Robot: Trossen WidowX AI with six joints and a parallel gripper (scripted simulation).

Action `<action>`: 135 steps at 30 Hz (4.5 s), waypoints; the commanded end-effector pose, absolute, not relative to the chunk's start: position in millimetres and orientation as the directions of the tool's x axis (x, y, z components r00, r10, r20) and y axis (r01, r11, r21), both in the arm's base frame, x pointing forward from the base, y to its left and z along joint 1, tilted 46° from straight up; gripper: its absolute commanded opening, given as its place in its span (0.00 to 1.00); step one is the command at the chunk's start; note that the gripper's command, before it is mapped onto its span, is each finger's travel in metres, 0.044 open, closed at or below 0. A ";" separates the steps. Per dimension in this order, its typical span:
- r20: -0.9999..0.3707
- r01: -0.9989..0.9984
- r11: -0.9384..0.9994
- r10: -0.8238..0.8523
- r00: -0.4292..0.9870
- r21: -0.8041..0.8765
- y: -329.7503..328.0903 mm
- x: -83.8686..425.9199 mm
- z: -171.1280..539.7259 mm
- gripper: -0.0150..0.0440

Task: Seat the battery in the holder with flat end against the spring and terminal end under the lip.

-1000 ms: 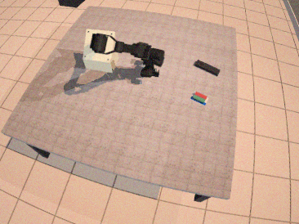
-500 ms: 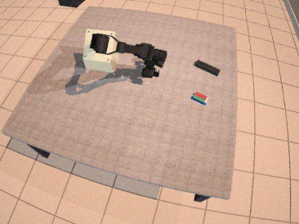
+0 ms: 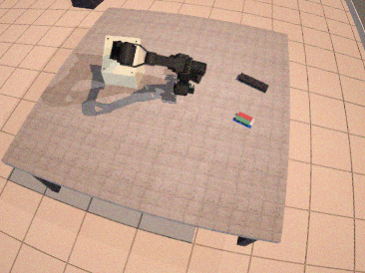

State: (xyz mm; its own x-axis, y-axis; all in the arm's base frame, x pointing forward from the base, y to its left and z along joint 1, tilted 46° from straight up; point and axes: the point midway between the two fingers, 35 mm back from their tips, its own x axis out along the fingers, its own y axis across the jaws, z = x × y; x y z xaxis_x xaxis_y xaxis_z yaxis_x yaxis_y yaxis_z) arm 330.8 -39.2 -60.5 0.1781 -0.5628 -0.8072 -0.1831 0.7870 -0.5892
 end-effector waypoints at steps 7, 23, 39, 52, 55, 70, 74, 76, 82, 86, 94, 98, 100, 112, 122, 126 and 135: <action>-0.808 -0.187 0.786 -0.581 0.102 -0.589 -44.7 326.9 -64.0 0.37; -0.806 -0.191 0.790 -0.591 0.020 -0.583 -47.6 328.2 -62.5 0.37; -0.800 -0.194 0.793 -0.597 -0.059 -0.578 -50.0 329.3 -60.8 0.37; -0.790 -0.195 0.795 -0.601 -0.122 -0.574 -51.6 330.0 -59.0 0.37; -0.787 -0.195 0.795 -0.601 -0.135 -0.574 -51.9 330.2 -58.5 0.37; -0.779 -0.195 0.796 -0.603 -0.172 -0.573 -52.3 332.3 -56.4 0.37; -0.779 -0.195 0.796 -0.602 -0.172 -0.573 -51.5 335.0 -56.3 0.37; -0.779 -0.195 0.796 -0.602 -0.173 -0.572 -51.1 336.3 -56.2 0.37; -0.779 -0.195 0.797 -0.602 -0.174 -0.572 -49.9 340.2 -55.8 0.37; -0.779 -0.195 0.797 -0.602 -0.174 -0.572 -49.2 342.7 -55.6 0.37; -0.779 -0.194 0.797 -0.602 -0.175 -0.572 -47.8 347.3 -55.2 0.37; -0.779 -0.194 0.797 -0.602 -0.175 -0.572 -48.0 347.4 -55.4 0.37; -0.779 -0.194 0.797 -0.602 -0.176 -0.572 -48.1 347.4 -55.6 0.37; -0.779 -0.195 0.797 -0.602 -0.177 -0.572 -47.1 347.1 -54.7 0.54; -0.779 -0.197 0.798 -0.601 -0.177 -0.570 -37.6 344.6 -45.3 0.54; -0.779 -0.197 0.798 -0.601 -0.177 -0.570 -37.6 344.6 -45.3 0.54; -0.781 -0.197 0.799 -0.599 -0.177 -0.568 13.5 331.6 3.5 0.94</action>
